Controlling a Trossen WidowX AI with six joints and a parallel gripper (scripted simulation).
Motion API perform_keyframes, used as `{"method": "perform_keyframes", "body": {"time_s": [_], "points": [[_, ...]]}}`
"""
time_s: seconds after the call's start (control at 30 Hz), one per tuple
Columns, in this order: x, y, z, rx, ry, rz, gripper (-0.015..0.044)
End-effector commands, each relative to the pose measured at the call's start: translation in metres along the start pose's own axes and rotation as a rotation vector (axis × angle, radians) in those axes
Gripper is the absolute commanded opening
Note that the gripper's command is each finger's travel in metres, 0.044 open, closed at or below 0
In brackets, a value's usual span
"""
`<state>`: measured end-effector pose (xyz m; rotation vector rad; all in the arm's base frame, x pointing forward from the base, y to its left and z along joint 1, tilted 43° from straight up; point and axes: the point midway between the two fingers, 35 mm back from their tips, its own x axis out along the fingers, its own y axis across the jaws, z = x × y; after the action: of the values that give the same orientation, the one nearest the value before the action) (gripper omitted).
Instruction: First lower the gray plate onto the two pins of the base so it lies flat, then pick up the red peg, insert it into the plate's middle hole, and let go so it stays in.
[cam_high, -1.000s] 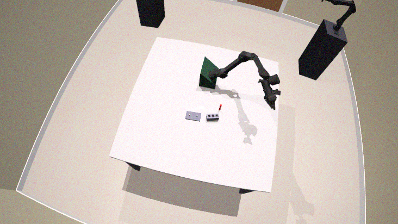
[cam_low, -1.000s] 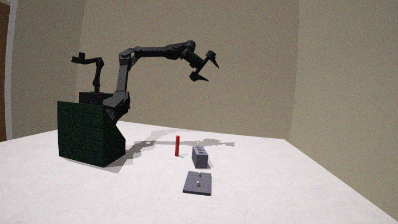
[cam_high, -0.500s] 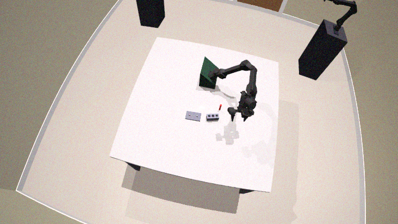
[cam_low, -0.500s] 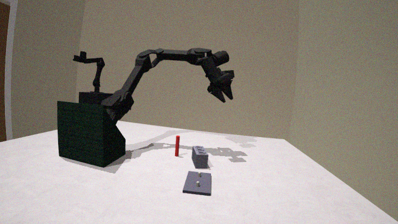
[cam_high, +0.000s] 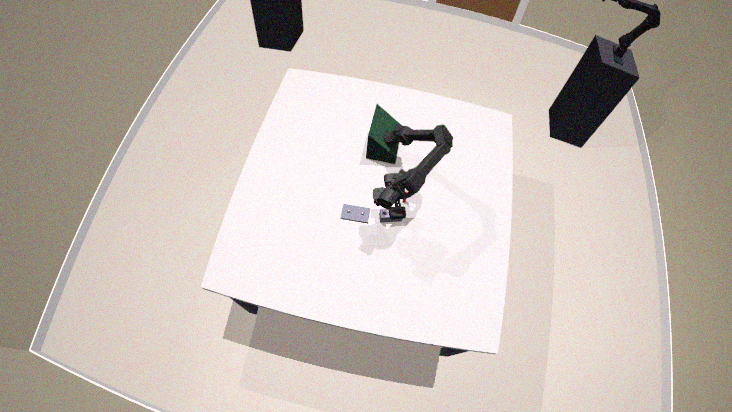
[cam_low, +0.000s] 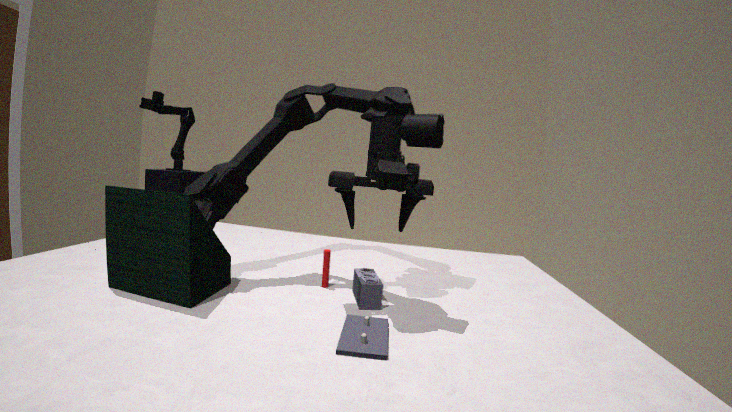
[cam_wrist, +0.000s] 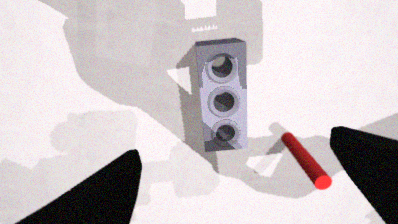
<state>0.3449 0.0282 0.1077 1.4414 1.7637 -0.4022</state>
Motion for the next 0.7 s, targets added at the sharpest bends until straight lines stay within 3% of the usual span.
{"method": "perform_keyframes", "body": {"time_s": [0.0,0.1,0.23,0.67], "points": [[-0.001,-0.003,-0.007,0.040,0.018,0.000,0.0440],[0.009,-0.002,-0.007,0.040,0.017,0.000,0.0440],[0.061,-0.003,-0.008,0.039,0.020,0.001,0.0440],[0.084,-0.005,-0.010,0.038,0.021,0.001,0.0440]]}}
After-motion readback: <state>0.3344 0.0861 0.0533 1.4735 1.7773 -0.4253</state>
